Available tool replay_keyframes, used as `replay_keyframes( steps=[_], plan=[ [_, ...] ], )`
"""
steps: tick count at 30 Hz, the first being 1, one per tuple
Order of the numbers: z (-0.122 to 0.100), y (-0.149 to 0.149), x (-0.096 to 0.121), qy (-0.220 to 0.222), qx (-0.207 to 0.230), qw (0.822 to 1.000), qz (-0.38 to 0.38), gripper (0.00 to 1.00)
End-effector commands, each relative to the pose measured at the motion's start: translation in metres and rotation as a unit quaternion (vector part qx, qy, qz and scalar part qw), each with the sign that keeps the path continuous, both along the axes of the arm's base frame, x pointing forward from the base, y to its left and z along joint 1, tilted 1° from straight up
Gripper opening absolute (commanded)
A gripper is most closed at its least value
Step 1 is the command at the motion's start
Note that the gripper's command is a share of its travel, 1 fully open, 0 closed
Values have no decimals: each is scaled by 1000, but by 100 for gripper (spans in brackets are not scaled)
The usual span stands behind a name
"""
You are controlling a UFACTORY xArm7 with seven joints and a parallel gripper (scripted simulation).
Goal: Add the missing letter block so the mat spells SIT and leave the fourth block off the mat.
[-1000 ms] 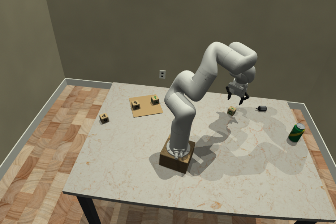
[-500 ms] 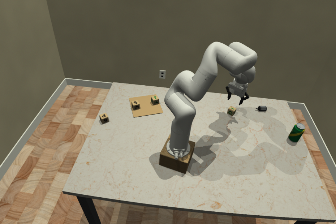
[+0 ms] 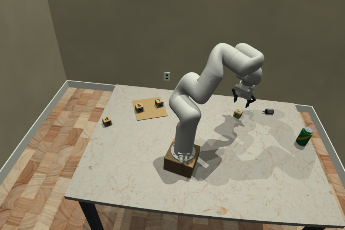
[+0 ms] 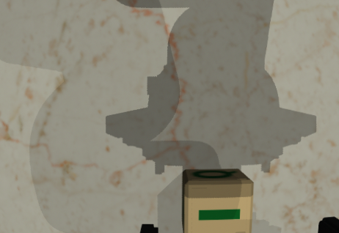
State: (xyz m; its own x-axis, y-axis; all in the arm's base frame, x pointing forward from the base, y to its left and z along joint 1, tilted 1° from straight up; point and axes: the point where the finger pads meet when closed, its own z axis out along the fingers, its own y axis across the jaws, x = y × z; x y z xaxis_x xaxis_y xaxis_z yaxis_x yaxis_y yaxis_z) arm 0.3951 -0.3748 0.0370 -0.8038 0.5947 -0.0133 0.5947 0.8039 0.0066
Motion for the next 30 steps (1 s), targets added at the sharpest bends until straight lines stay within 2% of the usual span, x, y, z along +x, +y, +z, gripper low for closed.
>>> replay_keyframes(
  steps=[1, 14, 30],
  plan=[
    [2, -1, 1, -2, -2, 1000, 0, 87],
    [-2, -1, 1, -2, -2, 1000, 0, 87],
    [-20, -1, 2, -2, -2, 1000, 0, 87]
  ],
)
